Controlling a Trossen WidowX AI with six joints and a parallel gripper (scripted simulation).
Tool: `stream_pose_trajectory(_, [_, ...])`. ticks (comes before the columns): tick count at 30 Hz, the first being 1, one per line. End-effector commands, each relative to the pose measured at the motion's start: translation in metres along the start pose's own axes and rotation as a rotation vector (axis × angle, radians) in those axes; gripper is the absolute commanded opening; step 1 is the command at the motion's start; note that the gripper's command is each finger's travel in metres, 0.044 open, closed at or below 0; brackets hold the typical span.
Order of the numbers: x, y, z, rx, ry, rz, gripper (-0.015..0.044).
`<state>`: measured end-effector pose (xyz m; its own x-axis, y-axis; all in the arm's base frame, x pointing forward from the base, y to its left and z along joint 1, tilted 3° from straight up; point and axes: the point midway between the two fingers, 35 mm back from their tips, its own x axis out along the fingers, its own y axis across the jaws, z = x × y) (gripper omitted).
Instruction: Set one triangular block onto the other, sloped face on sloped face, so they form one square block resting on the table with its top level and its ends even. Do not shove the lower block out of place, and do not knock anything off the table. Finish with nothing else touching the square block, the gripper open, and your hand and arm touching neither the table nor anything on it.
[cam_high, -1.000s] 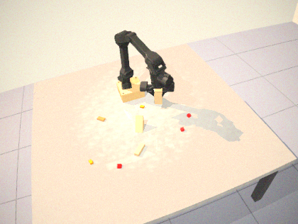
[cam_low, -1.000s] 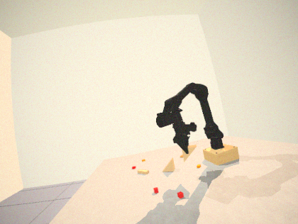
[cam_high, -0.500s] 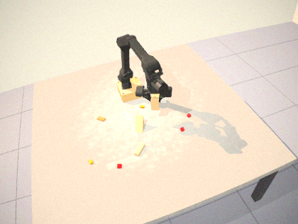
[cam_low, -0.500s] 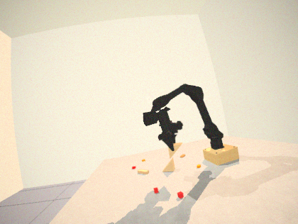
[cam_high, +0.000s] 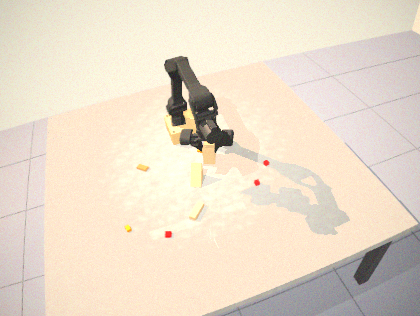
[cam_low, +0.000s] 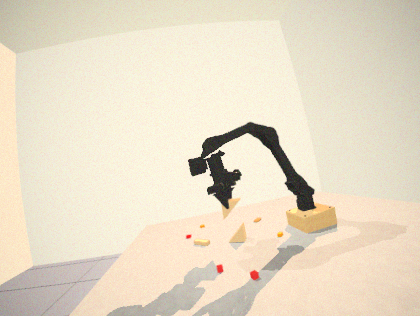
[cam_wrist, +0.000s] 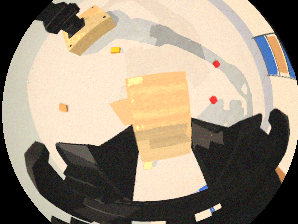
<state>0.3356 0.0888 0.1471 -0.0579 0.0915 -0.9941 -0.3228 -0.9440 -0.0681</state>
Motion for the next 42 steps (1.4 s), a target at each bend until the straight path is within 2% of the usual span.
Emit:
stream_pose_trajectory(1, [-0.004, 0.01, -0.016, -0.005, -0.002, 0.009, 0.0])
stream_pose_trajectory(15, [-0.022, 0.054, -0.065, -0.015, -0.003, 0.013, 0.0])
stream_pose_trajectory(20, [-0.023, 0.061, -0.069, -0.016, -0.004, 0.014, 0.0])
stream_pose_trajectory(42, [0.044, 0.063, -0.055, -0.012, -0.021, 0.022, 0.0])
